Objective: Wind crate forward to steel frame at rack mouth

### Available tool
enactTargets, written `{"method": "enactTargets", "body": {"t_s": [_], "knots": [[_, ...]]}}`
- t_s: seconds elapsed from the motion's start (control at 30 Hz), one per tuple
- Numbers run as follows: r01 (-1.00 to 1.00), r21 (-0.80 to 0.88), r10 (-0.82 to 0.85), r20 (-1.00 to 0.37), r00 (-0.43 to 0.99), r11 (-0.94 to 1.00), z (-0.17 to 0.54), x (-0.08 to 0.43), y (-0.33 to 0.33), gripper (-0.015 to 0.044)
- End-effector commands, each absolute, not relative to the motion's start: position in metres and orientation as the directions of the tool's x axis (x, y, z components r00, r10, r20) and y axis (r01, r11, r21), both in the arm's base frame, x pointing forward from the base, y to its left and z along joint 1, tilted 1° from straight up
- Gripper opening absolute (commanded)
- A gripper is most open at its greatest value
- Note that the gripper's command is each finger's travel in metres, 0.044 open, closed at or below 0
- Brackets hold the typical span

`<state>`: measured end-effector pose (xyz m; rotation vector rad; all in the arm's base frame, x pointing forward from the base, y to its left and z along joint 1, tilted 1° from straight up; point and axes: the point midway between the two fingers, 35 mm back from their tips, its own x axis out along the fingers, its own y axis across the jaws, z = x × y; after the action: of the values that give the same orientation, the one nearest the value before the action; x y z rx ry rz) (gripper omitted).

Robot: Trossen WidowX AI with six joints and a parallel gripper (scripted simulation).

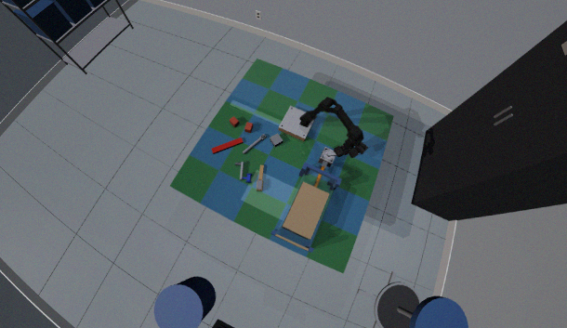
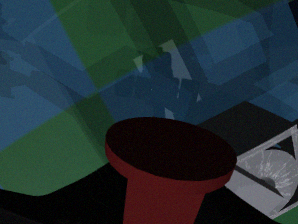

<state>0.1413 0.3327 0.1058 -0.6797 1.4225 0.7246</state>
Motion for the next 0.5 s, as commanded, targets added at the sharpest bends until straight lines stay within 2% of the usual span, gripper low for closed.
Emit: {"method": "enactTargets", "body": {"t_s": [0.0, 0.47], "knots": [[-0.788, 0.016, 0.014, -1.0, -0.008, 0.615, 0.103, 0.129, 0.324, 0.0], [-0.788, 0.016, 0.014, -1.0, -0.01, 0.615, 0.102, 0.115, 0.31, 0.0]]}}
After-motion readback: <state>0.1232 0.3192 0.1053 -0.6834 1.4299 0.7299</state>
